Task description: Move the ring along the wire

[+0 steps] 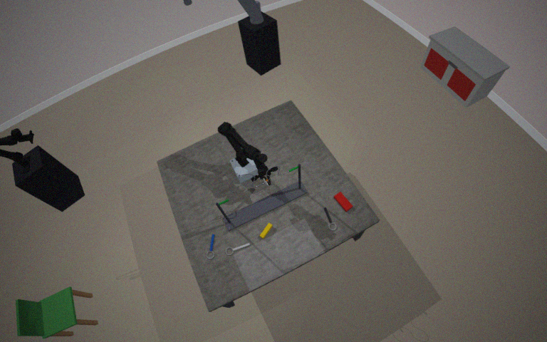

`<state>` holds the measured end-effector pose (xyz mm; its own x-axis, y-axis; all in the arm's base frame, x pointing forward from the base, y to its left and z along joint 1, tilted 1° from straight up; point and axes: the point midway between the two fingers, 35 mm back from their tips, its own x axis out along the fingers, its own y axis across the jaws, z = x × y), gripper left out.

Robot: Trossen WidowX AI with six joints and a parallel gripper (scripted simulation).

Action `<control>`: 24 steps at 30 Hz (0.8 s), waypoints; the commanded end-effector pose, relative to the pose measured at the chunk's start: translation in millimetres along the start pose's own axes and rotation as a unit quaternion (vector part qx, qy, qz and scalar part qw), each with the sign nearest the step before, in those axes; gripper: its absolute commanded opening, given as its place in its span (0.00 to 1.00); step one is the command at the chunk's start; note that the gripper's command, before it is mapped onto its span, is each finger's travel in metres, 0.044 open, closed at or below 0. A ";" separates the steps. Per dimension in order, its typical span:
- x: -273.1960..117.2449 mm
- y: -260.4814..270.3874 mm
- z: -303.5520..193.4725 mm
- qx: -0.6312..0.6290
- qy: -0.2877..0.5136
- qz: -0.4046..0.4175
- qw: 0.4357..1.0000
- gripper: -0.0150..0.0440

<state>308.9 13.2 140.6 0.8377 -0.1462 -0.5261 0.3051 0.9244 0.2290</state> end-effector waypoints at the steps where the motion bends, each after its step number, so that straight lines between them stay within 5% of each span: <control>1: -0.7 13.4 0.6 0.031 0.006 0.021 0.999 0.00; 24: -25.7 89.4 24.5 0.259 0.033 0.164 0.951 0.00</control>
<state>323.8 83.0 183.6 0.8933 0.1251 -0.4317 0.2465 0.6667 0.7033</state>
